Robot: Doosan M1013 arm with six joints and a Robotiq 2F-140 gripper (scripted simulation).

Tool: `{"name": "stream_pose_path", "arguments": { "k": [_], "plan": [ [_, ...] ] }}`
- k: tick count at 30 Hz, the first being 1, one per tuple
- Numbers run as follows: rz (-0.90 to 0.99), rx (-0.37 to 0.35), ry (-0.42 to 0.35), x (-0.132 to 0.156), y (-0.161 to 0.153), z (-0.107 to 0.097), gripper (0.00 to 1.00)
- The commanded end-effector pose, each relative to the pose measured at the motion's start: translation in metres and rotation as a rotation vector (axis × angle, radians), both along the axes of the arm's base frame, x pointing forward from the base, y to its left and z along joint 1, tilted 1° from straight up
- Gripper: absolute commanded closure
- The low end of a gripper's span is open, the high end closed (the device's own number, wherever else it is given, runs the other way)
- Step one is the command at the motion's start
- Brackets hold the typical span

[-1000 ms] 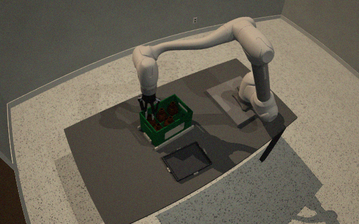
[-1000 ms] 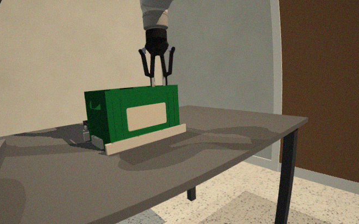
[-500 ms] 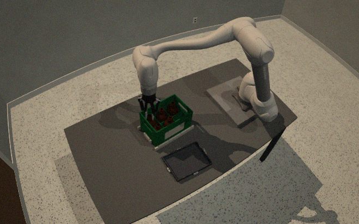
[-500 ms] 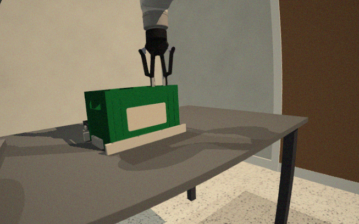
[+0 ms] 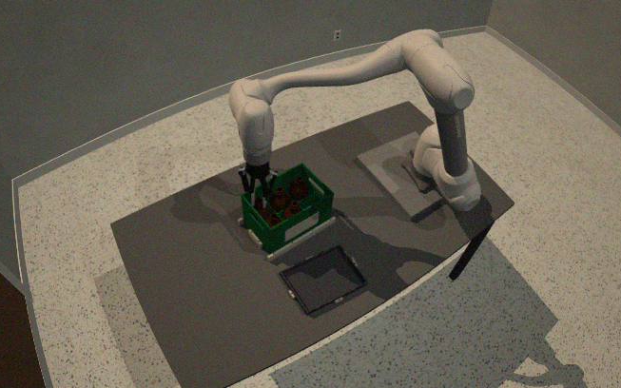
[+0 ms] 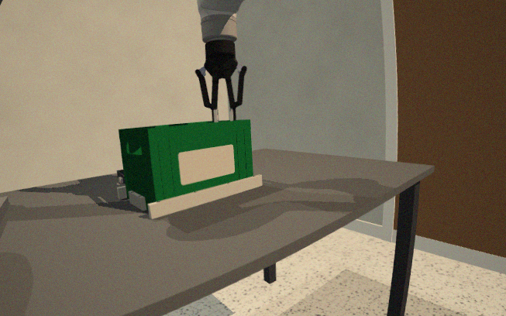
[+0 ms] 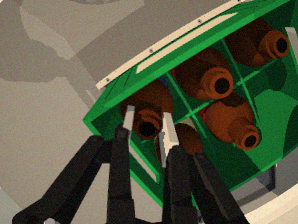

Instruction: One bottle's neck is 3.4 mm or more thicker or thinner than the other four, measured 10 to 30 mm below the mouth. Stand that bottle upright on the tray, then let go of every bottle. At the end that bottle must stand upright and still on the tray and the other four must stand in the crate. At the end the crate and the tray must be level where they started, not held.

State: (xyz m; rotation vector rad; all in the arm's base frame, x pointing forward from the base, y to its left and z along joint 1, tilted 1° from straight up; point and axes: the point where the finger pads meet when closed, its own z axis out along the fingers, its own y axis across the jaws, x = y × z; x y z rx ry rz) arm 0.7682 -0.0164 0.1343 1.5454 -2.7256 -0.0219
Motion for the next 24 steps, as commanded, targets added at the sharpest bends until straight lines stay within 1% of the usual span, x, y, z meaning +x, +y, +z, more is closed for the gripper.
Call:
{"name": "stream_pose_path", "arguments": {
  "k": [1, 10, 11, 24],
  "plan": [
    [0.000, 0.000, 0.000, -0.0001, 0.0000, 0.0000, 1.00],
    [0.000, 0.000, 0.000, -0.0001, 0.0000, 0.0000, 1.00],
    [0.000, 0.000, 0.000, -0.0001, 0.0000, 0.0000, 0.62],
    [0.000, 0.000, 0.000, -0.0001, 0.0000, 0.0000, 0.62]
  ]
}}
